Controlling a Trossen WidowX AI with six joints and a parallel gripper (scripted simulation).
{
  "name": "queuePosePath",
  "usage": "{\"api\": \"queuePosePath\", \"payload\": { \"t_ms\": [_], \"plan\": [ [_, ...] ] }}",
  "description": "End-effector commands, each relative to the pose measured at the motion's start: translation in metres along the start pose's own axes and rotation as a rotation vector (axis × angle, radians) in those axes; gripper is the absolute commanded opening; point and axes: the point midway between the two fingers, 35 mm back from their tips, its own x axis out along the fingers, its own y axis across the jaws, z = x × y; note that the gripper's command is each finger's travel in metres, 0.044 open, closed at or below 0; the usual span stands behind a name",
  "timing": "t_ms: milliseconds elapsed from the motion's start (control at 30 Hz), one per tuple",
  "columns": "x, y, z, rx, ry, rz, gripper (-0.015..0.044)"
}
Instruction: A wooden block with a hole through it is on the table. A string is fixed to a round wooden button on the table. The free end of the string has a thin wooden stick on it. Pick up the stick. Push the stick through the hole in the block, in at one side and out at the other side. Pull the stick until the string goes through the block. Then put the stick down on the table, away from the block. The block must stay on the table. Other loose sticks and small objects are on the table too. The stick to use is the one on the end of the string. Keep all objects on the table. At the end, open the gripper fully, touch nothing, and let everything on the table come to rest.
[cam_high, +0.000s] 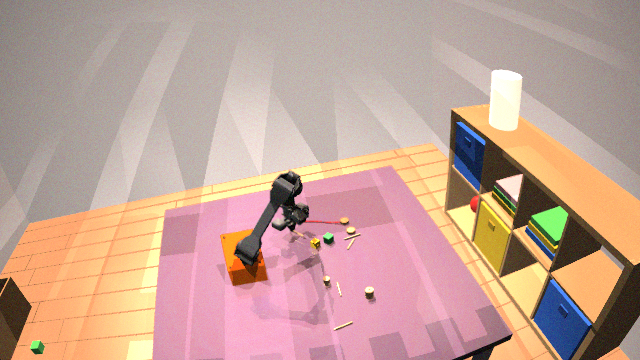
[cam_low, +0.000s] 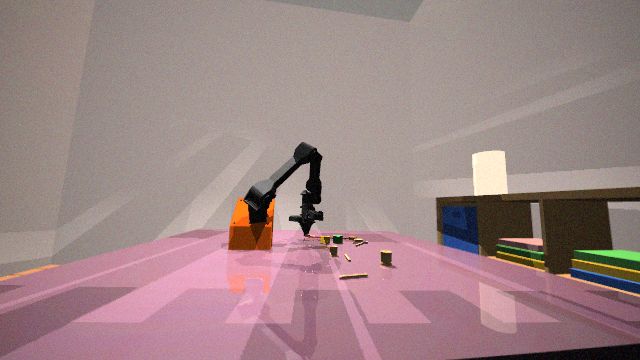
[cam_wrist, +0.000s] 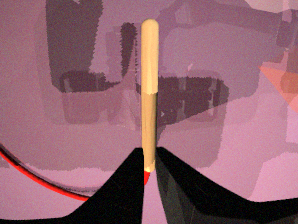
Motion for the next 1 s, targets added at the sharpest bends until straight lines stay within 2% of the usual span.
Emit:
{"api": "queuePosePath", "payload": {
  "t_ms": [0, 967],
  "plan": [
    [0.001, -0.001, -0.007, -0.001, 0.003, -0.004, 0.0000],
    [0.005, -0.005, -0.046, -0.012, 0.005, -0.004, 0.0000]
  ]
}}
